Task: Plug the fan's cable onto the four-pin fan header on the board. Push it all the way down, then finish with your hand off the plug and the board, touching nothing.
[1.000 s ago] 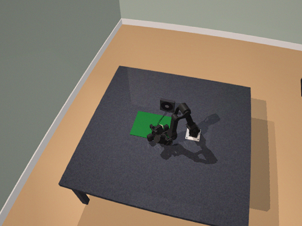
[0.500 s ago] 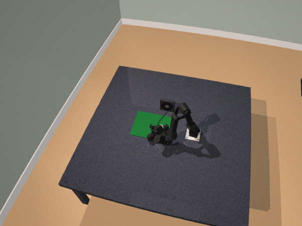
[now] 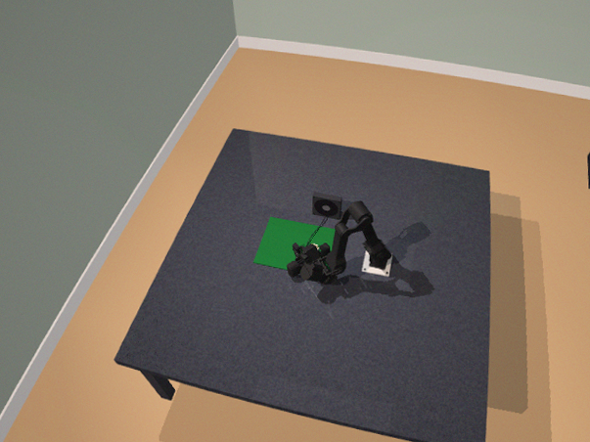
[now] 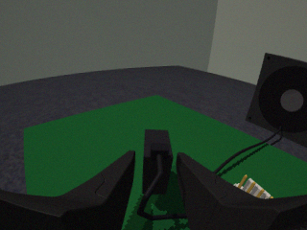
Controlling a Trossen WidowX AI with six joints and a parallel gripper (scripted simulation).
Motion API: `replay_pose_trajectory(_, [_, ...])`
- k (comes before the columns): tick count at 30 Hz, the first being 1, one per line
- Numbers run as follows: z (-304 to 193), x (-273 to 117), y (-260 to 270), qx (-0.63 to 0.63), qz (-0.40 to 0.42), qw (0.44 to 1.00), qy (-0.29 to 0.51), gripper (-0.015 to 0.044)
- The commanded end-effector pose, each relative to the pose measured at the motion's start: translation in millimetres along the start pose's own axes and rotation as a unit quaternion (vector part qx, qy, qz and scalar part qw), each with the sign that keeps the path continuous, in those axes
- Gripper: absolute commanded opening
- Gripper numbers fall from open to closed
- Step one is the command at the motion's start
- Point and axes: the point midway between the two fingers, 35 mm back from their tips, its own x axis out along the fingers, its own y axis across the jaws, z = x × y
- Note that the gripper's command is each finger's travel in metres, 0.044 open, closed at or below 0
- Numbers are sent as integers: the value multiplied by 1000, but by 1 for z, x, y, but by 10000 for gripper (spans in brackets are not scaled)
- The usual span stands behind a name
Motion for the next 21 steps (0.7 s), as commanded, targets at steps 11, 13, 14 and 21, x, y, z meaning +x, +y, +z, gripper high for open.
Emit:
replay_pose_trajectory(11, [-8, -6, 4, 0, 4, 1000, 12, 140])
replay_pose_trajectory(13, [-11, -9, 5, 0, 5, 1000, 16, 140])
replay_pose_trajectory(14, [-12, -10, 6, 1, 5, 1000, 18, 140])
replay_pose_trajectory(21, [-19, -19, 8, 1, 7, 1000, 30, 140])
